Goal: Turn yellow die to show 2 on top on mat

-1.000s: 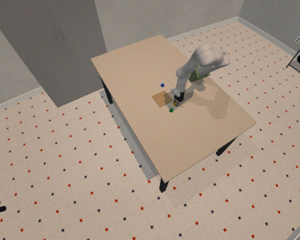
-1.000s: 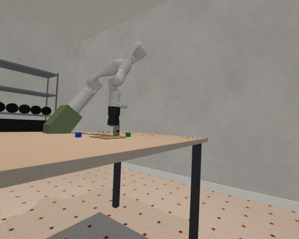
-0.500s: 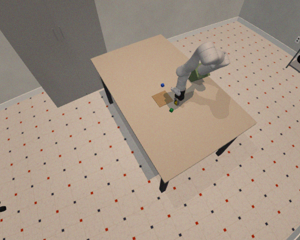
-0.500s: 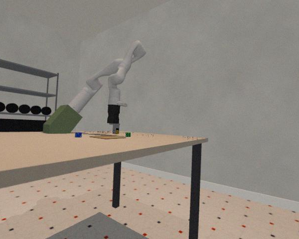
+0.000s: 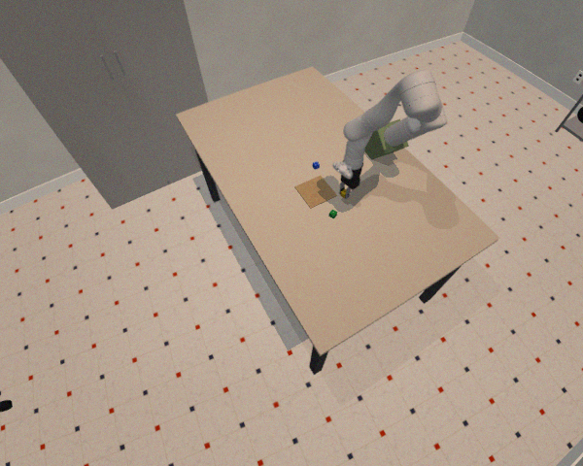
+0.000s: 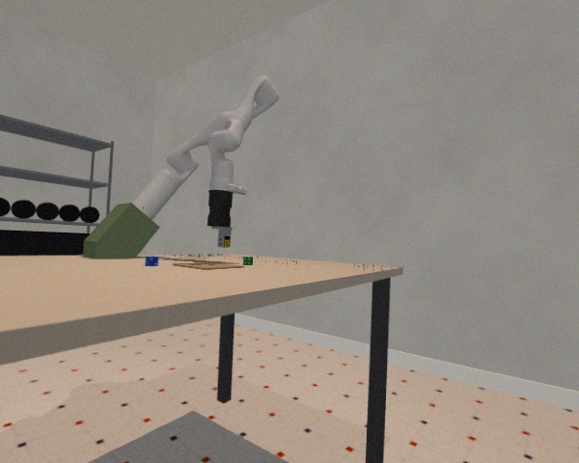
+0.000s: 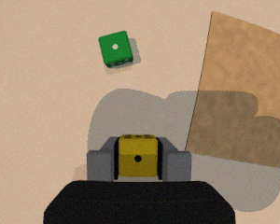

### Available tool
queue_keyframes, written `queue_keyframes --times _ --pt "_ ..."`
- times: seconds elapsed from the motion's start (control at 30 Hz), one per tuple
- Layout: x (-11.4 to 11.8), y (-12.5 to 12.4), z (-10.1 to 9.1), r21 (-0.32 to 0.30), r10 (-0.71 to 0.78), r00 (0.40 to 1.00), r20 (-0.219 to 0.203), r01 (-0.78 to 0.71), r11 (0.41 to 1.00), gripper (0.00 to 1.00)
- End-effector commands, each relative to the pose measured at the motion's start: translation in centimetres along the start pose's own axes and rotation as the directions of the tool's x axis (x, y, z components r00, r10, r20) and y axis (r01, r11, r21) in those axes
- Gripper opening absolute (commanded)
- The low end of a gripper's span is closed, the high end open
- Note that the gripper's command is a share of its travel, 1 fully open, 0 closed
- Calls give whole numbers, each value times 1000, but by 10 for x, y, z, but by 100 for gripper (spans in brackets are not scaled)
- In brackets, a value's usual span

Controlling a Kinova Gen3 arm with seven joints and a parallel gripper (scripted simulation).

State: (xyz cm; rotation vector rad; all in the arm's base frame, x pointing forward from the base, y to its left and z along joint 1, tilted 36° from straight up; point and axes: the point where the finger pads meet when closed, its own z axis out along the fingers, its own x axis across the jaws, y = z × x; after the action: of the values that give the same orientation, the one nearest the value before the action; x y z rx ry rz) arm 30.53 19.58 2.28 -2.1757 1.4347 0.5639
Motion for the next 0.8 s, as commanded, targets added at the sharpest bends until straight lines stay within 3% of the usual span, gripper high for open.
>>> queue_keyframes --times 0.0,0.2,0.77 --pt "1 -7 -15 21 -7 1000 -9 7 1000 49" --pt "1 -7 -33 21 -7 1000 -9 7 1000 49" --pt "0 -7 -48 21 -7 1000 -9 7 1000 49"
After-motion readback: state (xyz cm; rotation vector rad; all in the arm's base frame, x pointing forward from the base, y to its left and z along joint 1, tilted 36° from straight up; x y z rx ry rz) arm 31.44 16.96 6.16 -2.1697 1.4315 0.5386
